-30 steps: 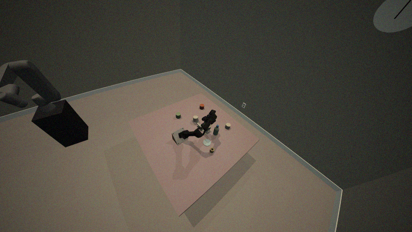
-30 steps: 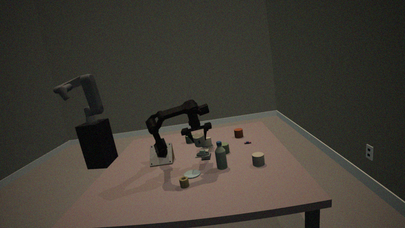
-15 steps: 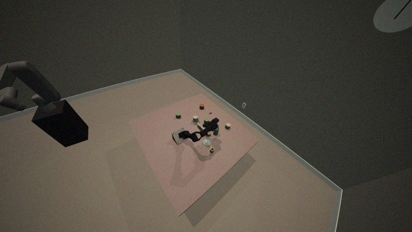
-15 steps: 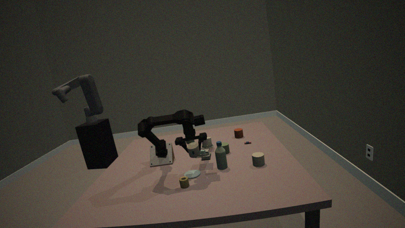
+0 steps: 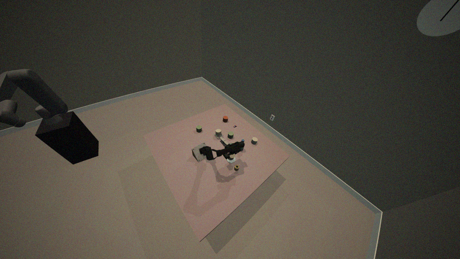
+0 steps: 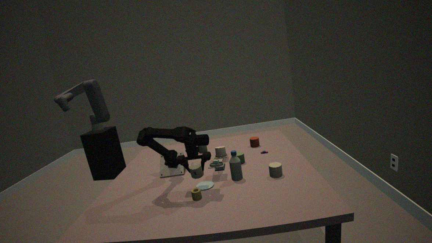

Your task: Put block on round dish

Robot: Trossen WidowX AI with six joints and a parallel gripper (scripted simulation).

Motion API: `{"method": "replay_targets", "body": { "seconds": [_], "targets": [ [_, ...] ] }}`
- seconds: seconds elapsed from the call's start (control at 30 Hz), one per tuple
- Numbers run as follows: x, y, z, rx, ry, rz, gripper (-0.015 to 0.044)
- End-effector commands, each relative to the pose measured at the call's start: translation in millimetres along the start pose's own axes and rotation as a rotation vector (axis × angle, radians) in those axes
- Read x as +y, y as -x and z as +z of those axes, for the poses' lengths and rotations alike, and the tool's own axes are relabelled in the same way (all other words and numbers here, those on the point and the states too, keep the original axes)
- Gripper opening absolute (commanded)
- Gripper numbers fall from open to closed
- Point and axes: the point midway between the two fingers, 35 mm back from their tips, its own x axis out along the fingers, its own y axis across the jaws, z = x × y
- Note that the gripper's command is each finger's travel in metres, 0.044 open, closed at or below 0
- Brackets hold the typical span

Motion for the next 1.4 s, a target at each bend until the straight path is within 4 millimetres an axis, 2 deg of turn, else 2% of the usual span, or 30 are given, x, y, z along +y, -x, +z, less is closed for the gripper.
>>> {"method": "replay_targets", "body": {
  "seconds": [0.0, 0.4, 0.6, 0.93, 1.37],
  "targets": [
    [18, -6, -10, 0.007, -0.003, 0.005, 0.0],
    [67, -16, -31, 0.059, -0.02, 0.028, 0.0],
    [68, -21, -31, 0.06, -0.02, 0.029, 0.0],
    [69, -52, -33, 0.063, -0.02, 0.028, 0.0],
    [69, -65, -34, 0.064, -0.02, 0.028, 0.0]
  ]
}}
